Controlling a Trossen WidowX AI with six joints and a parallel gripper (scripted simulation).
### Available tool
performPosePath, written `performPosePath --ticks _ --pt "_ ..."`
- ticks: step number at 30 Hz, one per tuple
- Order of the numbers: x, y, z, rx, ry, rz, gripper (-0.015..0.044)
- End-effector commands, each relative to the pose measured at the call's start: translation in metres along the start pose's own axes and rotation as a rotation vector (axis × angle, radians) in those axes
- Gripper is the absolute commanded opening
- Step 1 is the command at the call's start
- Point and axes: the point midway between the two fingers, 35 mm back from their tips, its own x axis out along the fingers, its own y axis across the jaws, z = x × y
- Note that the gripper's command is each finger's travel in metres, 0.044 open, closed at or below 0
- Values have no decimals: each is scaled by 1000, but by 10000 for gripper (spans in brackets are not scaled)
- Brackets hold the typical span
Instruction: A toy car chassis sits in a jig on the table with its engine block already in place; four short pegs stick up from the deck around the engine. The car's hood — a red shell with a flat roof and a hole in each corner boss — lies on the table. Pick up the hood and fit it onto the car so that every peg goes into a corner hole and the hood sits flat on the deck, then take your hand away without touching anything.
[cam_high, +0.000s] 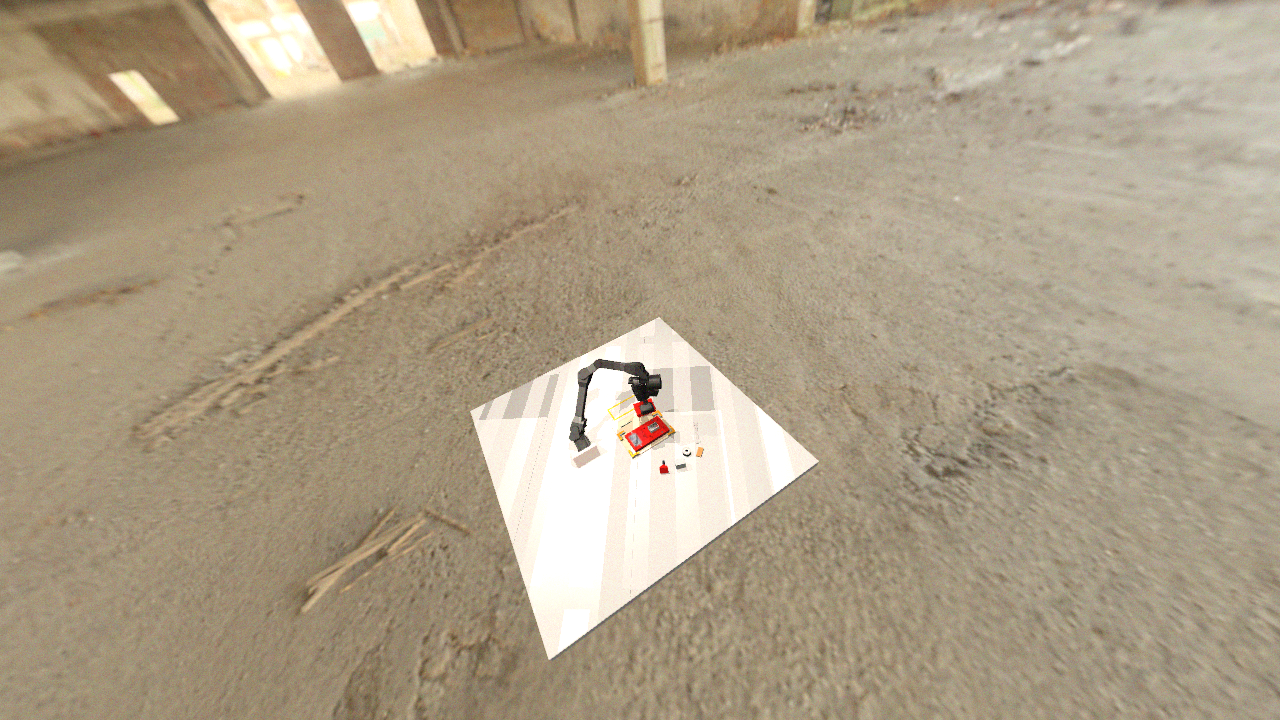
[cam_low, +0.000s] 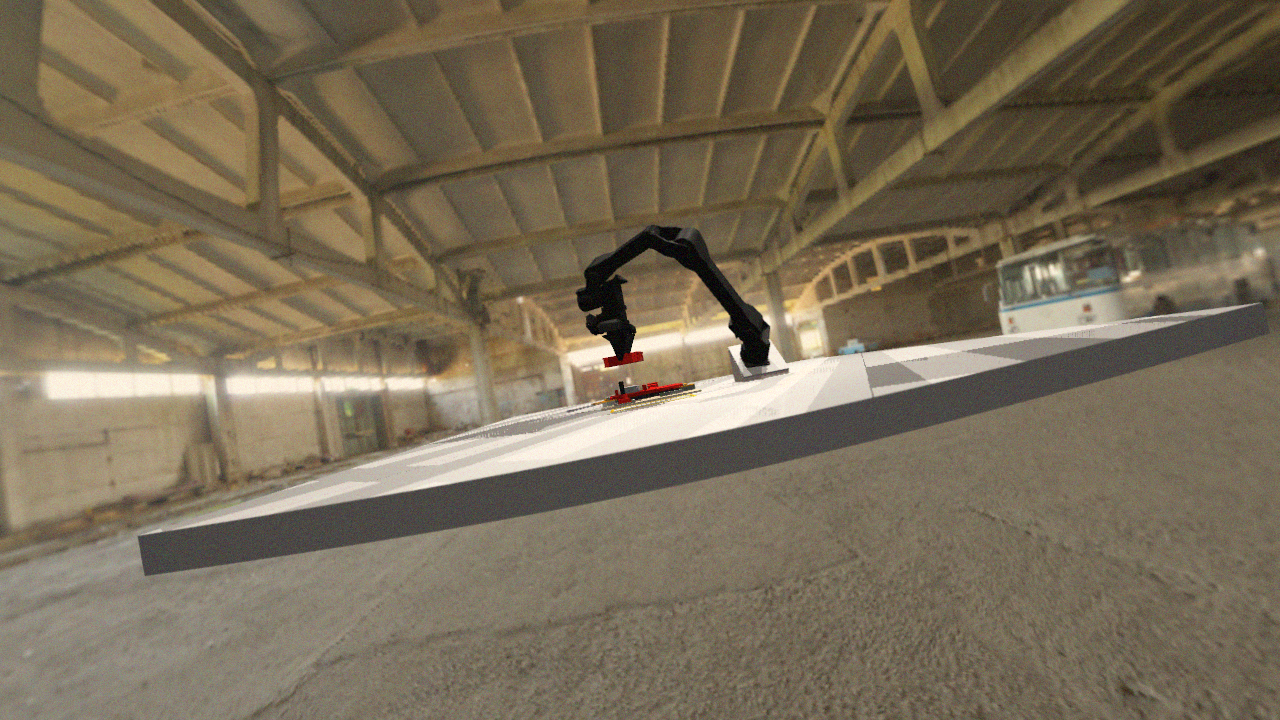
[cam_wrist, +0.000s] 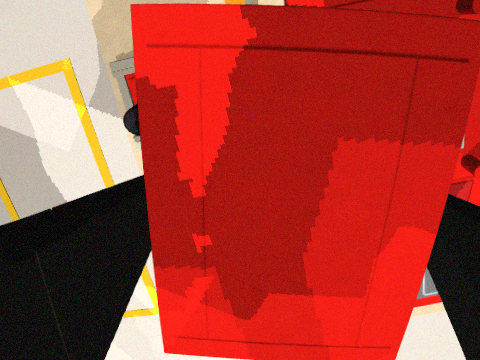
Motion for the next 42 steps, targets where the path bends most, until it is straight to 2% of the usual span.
performPosePath --ticks 1,13,20,26,42 --pt "2 -19 4 -65 5 -5 0" --pt "8 -70 11 -259 7 20 0" --pt "10 -67 12 -261 6 21 0" --pt "27 -68 12 -262 6 21 0" --pt "31 -68 13 -262 6 21 0"
